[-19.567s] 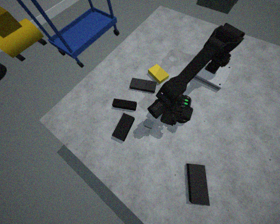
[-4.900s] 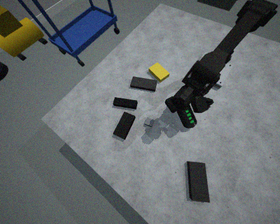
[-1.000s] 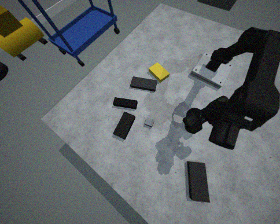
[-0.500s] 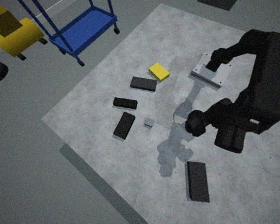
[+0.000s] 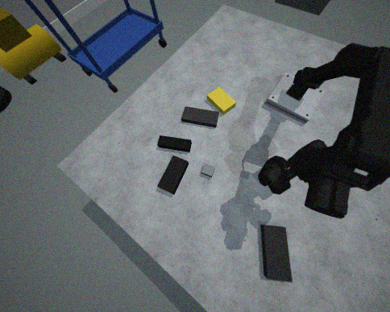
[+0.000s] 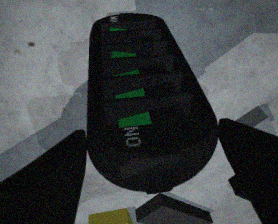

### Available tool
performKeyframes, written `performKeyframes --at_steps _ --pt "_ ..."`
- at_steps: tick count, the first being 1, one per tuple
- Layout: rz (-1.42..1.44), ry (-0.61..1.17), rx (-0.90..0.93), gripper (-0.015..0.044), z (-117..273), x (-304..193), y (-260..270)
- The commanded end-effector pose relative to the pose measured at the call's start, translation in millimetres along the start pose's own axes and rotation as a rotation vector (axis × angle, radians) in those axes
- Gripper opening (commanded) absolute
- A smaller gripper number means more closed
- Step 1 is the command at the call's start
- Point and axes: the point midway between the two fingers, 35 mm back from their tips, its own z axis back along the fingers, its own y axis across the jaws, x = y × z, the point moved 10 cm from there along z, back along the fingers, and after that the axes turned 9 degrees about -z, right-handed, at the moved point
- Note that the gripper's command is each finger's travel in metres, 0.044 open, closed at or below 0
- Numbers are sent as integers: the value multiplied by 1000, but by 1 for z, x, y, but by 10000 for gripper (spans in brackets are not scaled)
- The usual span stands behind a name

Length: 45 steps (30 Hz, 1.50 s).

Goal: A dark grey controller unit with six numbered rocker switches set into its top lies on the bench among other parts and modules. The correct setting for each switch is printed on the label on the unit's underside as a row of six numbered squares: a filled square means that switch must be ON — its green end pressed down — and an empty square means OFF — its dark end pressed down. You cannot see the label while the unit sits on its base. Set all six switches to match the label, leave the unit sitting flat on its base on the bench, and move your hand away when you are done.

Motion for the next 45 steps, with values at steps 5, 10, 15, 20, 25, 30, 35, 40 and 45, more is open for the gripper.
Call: performKeyframes --at_steps 5,10,15,20,25,30,35,40,45 --pt "-5 -41 48 338 -5 4 -4" --pt "-5 -46 45 338 -4 7 -3" --pt "-5 -56 49 338 -4 9 -3" --pt "-5 -74 55 338 -3 11 -3" --pt "-6 -85 57 338 -3 14 -3" --pt "-6 -97 59 338 -2 16 -2" --pt "-6 -109 61 338 -2 19 -2" --pt "-6 -121 62 338 -2 21 -1" --pt "-7 -133 64 338 -2 24 -1"
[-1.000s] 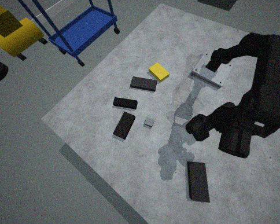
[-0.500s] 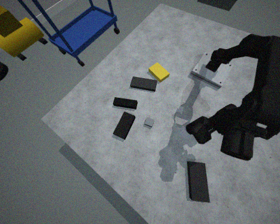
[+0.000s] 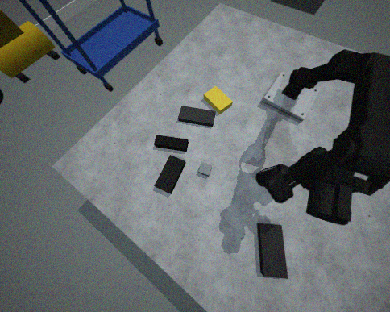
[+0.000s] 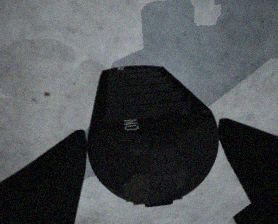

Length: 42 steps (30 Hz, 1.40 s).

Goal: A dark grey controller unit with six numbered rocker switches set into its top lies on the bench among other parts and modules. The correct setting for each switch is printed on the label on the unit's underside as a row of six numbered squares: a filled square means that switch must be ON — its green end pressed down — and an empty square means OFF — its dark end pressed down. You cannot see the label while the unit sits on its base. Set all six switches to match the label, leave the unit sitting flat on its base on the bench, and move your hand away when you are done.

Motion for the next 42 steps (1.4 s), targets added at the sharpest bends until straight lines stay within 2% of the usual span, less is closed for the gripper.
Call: performKeyframes --at_steps 1,42 --pt "-4 -3 19 338 -8 5 0" --pt "-5 -88 32 338 -15 26 3"
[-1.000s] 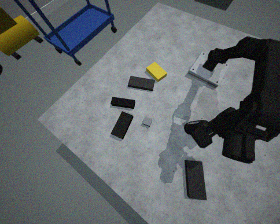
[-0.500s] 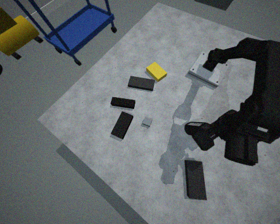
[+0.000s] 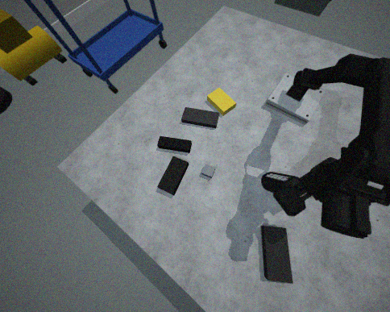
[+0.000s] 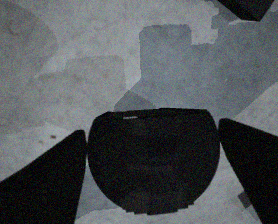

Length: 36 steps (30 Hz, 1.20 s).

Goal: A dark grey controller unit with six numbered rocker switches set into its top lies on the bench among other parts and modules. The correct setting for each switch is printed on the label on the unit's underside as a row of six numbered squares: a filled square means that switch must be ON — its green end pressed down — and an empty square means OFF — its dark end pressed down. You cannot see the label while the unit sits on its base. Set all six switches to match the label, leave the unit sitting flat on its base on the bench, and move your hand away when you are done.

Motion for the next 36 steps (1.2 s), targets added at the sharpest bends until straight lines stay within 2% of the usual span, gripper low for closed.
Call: performKeyframes --at_steps 1,36 --pt "-8 12 19 338 -11 4 -1" --pt "-8 3 14 338 -24 27 3"
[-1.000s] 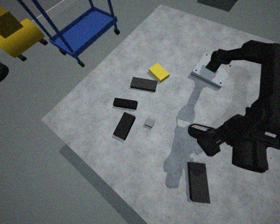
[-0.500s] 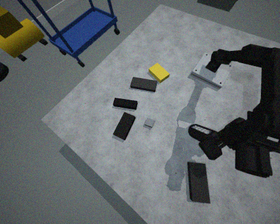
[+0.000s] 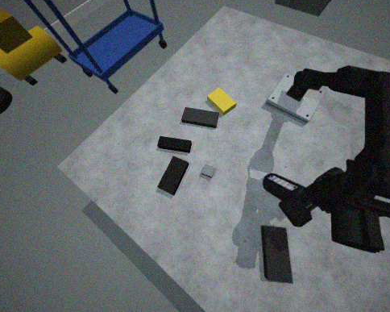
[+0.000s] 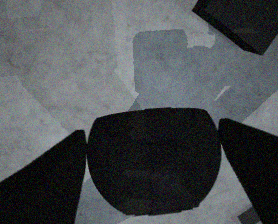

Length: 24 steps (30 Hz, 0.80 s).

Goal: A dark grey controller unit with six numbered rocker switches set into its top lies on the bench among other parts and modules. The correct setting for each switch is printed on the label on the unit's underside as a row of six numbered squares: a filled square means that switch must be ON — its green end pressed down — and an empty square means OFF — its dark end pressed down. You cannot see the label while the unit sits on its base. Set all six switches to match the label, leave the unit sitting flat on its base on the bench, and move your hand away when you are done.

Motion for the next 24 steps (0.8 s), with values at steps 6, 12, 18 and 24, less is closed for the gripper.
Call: performKeyframes --at_steps 6,12,18,24 --pt "-10 14 14 338 -15 5 -1" --pt "-10 10 11 338 -18 9 0" --pt "-10 6 8 338 -21 12 1" --pt "-10 2 6 338 -24 15 2"
